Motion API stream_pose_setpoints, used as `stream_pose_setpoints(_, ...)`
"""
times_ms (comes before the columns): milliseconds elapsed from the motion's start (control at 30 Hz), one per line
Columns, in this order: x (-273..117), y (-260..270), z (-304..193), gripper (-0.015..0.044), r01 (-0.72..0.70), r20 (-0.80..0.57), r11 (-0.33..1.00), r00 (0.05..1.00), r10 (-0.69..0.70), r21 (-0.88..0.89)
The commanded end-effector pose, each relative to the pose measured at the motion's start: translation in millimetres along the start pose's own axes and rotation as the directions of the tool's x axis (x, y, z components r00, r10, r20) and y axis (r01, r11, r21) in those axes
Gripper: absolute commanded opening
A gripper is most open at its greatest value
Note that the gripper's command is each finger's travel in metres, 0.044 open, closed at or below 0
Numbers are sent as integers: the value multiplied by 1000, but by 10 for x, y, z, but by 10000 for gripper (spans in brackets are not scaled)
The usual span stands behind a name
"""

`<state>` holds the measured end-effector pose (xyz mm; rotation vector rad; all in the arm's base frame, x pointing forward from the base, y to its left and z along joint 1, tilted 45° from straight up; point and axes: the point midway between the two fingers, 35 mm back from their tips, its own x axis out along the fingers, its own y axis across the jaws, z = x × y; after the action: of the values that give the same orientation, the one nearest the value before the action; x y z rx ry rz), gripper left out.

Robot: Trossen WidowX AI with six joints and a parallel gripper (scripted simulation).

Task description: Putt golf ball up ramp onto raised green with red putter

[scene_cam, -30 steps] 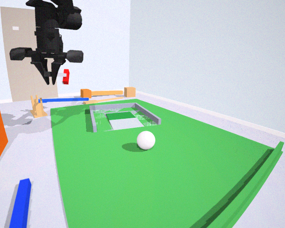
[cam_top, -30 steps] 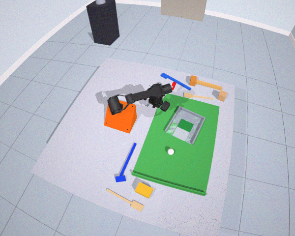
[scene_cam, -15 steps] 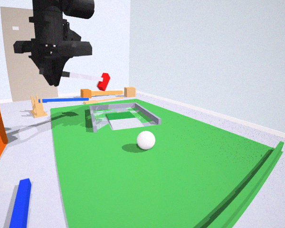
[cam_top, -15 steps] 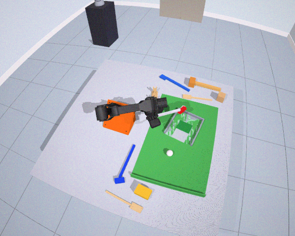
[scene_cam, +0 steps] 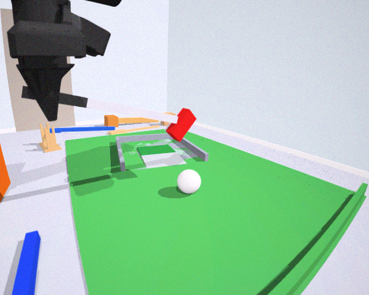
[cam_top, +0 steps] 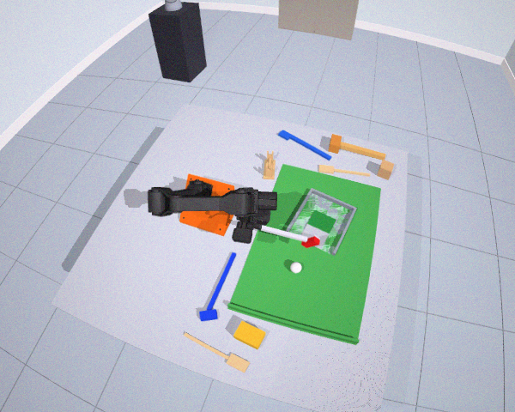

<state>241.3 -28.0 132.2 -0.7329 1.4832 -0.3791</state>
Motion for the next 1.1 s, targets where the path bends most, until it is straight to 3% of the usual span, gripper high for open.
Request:
stream_pose_setpoints(0, -25, -206, -141, 0, 30, -7, 989, 1000, -30, 143)
stream_pose_setpoints(200, -53, -464, -365, 0, 72, -26, 941, 997, -67, 332)
stream_pose_setpoints(1067, 426, -508, -386, 0, 74, -26, 938, 997, -70, 338)
